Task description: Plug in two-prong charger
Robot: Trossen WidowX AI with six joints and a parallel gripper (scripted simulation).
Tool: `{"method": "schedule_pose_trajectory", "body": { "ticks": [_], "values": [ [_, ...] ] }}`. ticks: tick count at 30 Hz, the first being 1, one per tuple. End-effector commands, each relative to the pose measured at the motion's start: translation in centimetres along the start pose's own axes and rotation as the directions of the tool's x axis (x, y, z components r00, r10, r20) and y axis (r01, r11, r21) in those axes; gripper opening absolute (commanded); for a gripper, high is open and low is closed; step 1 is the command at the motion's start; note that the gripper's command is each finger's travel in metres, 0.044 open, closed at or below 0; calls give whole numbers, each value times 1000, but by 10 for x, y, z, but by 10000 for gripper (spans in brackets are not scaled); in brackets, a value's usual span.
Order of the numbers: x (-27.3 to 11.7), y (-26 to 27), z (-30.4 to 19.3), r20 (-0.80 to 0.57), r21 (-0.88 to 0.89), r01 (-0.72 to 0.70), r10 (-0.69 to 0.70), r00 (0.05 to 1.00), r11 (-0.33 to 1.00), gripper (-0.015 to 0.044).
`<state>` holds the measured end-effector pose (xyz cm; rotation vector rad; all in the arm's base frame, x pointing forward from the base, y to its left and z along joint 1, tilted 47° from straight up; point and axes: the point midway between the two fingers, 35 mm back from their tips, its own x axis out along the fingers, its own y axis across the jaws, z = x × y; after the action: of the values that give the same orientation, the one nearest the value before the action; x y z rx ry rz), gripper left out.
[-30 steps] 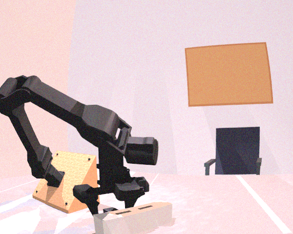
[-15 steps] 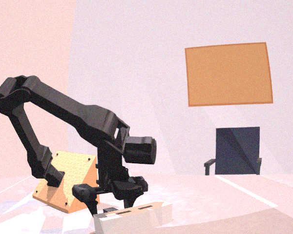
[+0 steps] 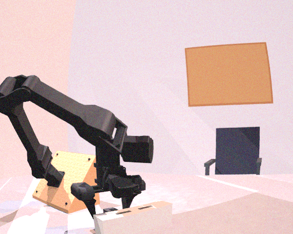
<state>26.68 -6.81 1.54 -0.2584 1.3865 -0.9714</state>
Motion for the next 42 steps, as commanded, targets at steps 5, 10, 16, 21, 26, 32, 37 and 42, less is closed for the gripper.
{"method": "schedule_pose_trajectory", "body": {
  "ticks": [5,10,16,21,26,32,37,42],
  "values": [
    [2,1,-14,-6,1,0,0,1000,1000,440],
    [2,1,-21,-6,0,0,0,1000,1000,440],
    [3,1,-29,-6,0,0,0,1000,1000,440],
    [3,1,-36,-7,0,0,0,1000,1000,440],
    [4,1,-43,-7,0,1,-1,1000,1000,440],
    [4,0,-50,-7,-1,2,-2,1000,1000,440],
    [-12,1,-41,128,-12,12,-10,992,1000,440],
    [-66,2,-33,516,-5,7,-4,857,1000,440]
  ]
}}
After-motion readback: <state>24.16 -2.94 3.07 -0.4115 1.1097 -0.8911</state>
